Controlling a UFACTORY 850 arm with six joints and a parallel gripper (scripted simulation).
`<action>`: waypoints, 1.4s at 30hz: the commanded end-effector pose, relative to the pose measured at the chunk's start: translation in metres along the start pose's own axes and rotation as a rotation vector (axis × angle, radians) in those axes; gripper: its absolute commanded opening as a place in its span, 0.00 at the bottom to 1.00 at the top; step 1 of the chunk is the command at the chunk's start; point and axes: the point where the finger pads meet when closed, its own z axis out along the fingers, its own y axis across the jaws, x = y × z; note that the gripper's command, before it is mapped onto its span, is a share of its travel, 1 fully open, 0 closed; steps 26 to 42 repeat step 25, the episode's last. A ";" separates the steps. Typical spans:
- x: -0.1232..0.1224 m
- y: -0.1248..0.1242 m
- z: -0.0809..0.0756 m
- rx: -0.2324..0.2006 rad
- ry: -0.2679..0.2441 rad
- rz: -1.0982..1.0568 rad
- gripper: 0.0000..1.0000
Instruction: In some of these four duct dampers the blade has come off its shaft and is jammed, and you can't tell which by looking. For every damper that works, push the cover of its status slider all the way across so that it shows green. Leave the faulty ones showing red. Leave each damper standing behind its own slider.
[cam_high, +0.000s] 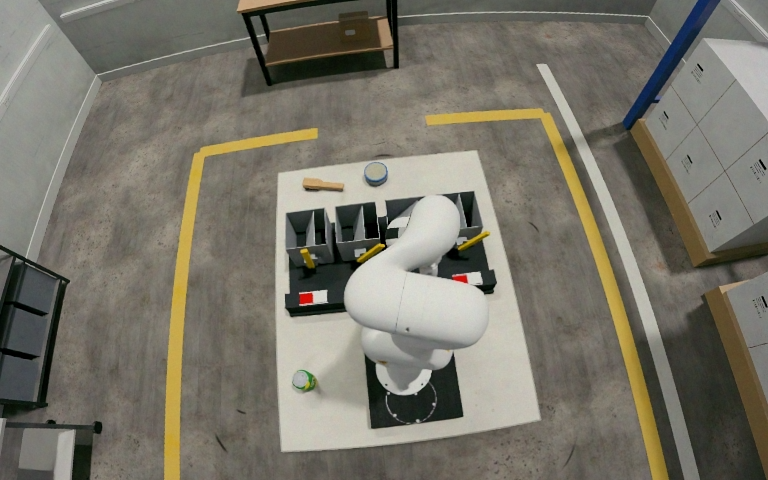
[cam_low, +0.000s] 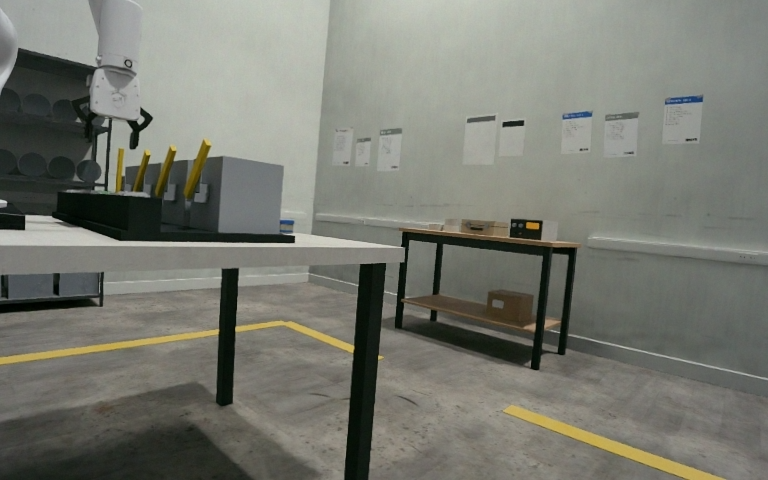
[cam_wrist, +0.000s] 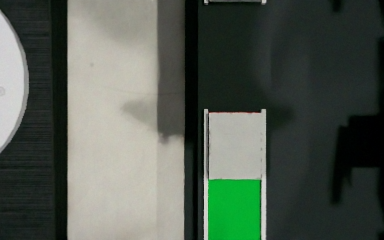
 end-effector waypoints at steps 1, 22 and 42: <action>0.000 0.001 0.000 -0.001 0.000 0.000 1.00; 0.000 0.001 0.000 -0.001 0.000 0.000 1.00; 0.000 0.001 0.000 -0.001 0.000 0.000 1.00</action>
